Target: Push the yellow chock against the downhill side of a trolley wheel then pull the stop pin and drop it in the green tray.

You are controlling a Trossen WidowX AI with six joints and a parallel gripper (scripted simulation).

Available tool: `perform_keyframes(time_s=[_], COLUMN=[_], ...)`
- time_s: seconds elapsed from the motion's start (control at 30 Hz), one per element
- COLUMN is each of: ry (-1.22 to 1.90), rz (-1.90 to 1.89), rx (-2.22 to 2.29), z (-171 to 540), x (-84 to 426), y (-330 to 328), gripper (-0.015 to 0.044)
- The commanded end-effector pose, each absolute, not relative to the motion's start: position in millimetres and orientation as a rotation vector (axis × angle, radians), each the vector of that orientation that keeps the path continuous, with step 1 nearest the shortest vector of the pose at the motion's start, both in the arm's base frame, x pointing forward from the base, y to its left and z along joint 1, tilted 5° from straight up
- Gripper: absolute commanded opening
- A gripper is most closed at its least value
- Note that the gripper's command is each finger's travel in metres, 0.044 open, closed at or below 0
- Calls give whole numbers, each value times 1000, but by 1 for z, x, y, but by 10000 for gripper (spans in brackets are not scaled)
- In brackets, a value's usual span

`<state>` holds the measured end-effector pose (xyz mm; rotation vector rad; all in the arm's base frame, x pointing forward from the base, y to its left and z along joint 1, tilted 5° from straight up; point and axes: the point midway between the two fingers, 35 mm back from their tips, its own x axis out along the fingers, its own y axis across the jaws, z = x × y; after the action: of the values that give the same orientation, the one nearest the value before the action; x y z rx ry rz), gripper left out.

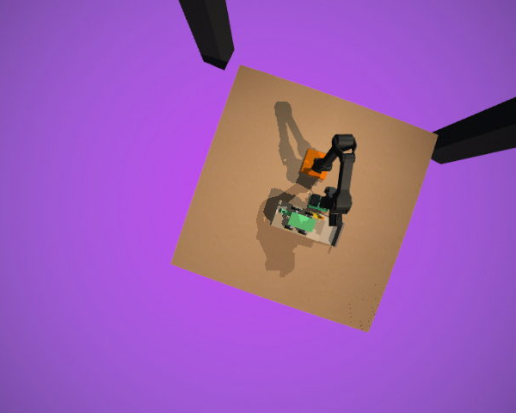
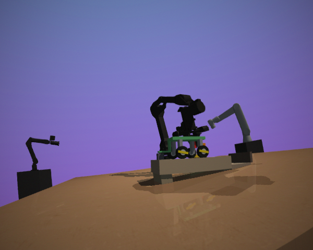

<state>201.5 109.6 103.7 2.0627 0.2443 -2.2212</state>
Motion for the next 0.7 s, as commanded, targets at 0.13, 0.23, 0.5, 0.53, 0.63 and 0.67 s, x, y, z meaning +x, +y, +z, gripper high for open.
perform_keyframes(time_s=[0.13, 0.23, 0.5, 0.53, 0.63, 0.67], ry=[361, 368, 370, 370, 370, 370], rz=[-2268, -2271, -2273, -2273, -2273, -2273], rx=[2100, 2102, 2102, 2102, 2102, 2102], z=[82, 71, 50, 49, 50, 50], x=[198, 196, 192, 192, 192, 192], y=[117, 122, 134, 134, 134, 134], gripper=[0, 0, 0, 0, 26, 52])
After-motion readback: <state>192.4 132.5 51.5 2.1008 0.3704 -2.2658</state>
